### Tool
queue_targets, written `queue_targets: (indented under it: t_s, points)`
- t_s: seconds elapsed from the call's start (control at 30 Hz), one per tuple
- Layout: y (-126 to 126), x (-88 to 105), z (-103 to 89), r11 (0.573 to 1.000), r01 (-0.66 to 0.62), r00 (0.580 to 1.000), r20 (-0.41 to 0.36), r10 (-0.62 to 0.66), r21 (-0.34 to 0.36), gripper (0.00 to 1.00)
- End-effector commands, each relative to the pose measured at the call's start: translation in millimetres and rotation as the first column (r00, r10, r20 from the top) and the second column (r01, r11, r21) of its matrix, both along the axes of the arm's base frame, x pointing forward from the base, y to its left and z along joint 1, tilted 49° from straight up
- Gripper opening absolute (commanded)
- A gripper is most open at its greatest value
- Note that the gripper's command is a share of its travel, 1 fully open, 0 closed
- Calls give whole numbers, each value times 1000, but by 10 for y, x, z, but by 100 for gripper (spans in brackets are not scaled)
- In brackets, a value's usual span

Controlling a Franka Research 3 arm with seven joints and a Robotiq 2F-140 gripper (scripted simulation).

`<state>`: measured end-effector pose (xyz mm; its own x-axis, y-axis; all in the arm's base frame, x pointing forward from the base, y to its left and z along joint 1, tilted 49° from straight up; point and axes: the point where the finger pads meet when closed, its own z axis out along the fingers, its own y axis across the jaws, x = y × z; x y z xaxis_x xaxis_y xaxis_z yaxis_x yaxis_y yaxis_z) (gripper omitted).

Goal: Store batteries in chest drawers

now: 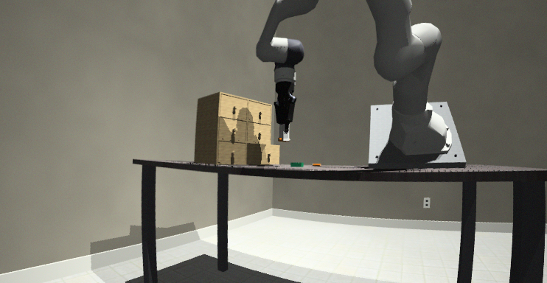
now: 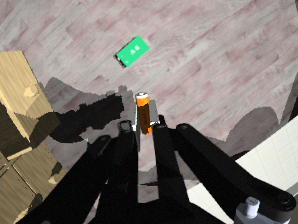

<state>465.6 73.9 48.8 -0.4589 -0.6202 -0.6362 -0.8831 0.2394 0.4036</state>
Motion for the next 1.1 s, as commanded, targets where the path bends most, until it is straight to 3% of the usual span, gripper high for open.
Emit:
queue_targets:
  t_s: [0.0, 0.03, 0.2, 0.23, 0.4, 0.43, 0.6, 0.63, 0.87, 0.9, 1.0, 1.03, 1.07]
  points:
    - [-30, 19, -17, 995, -102, 988, 118, 102, 0, 6]
    - [-60, 29, -54, 982, -187, 960, 213, 183, -2, 6]
    - [-60, 29, -54, 982, -187, 960, 213, 183, -2, 6]
    - [-89, 39, -90, 963, -268, 917, 304, 259, -10, 6]
    - [-89, 39, -90, 963, -268, 917, 304, 259, -10, 6]
    - [-117, 47, -125, 938, -345, 860, 390, 328, -27, 6]
    - [-117, 47, -125, 938, -345, 860, 390, 328, -27, 6]
    - [-145, 56, -160, 908, -417, 792, 470, 389, -50, 6]
    - [-145, 56, -160, 908, -417, 792, 470, 389, -50, 6]
    - [-171, 63, -195, 873, -481, 714, 542, 443, -79, 6]
    - [-171, 63, -195, 873, -481, 714, 542, 443, -79, 6]
    - [-197, 71, -228, 835, -538, 629, 606, 487, -113, 6]
    - [-197, 71, -228, 835, -538, 629, 606, 487, -113, 6]
